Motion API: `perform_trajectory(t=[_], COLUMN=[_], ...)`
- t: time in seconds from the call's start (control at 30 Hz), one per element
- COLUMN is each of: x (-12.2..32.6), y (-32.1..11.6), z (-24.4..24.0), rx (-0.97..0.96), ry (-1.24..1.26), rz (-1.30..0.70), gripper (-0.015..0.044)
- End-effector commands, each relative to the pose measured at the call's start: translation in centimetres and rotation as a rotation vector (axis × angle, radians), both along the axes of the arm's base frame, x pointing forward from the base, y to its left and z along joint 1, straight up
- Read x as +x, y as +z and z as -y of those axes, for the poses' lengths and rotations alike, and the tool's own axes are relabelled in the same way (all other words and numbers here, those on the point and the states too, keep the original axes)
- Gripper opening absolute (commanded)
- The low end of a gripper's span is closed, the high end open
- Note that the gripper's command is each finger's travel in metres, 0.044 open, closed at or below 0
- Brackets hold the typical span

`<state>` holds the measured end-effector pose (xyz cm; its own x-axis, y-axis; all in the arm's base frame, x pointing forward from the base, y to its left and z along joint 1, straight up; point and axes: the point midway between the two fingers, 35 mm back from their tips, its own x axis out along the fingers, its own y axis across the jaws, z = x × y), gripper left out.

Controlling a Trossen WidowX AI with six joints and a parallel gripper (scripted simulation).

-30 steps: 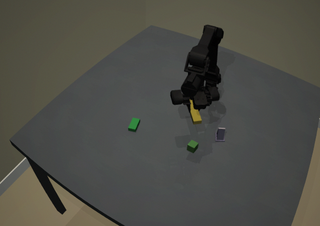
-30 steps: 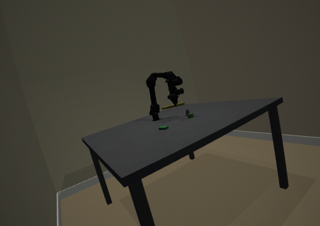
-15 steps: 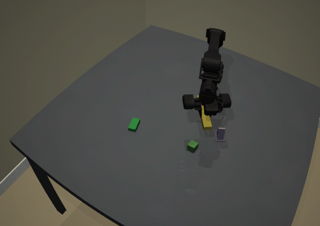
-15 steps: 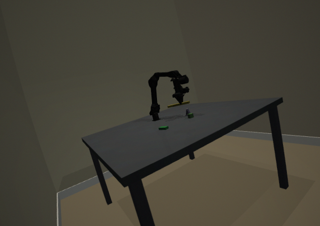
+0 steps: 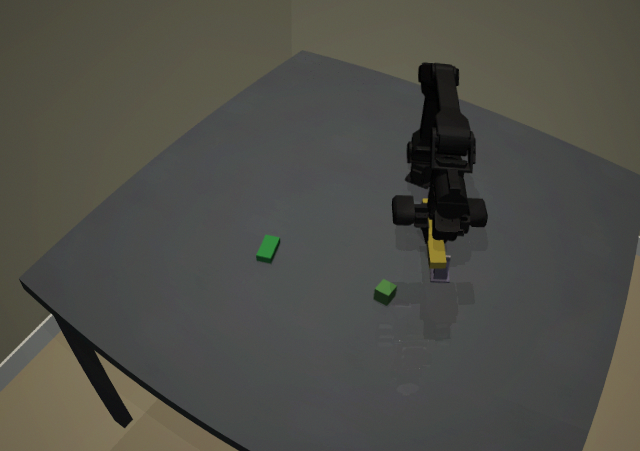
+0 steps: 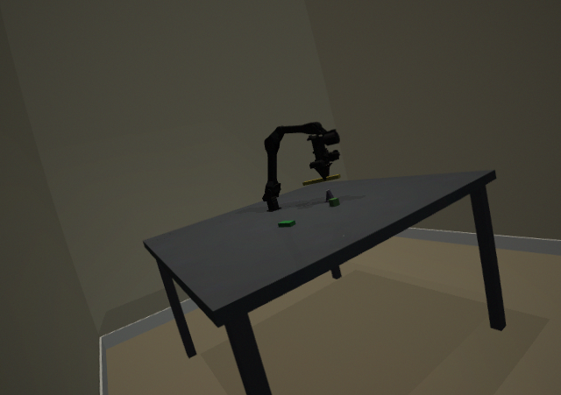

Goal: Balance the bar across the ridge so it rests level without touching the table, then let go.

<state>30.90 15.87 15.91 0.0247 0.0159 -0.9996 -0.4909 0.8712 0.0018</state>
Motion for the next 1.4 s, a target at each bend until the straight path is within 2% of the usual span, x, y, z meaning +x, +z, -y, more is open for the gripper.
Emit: perform_trajectory(t=[0.0,0.17,1.37], x=[-0.2,-0.5,-0.4], y=[0.1,0.0,-4.3], z=[-1.3,-2.9,-3.1], rx=[0.000,0.003,0.003], ry=[-0.026,-0.057,-0.061], rz=[0.003,0.002,0.002], gripper=[0.0000,0.0000,0.0000])
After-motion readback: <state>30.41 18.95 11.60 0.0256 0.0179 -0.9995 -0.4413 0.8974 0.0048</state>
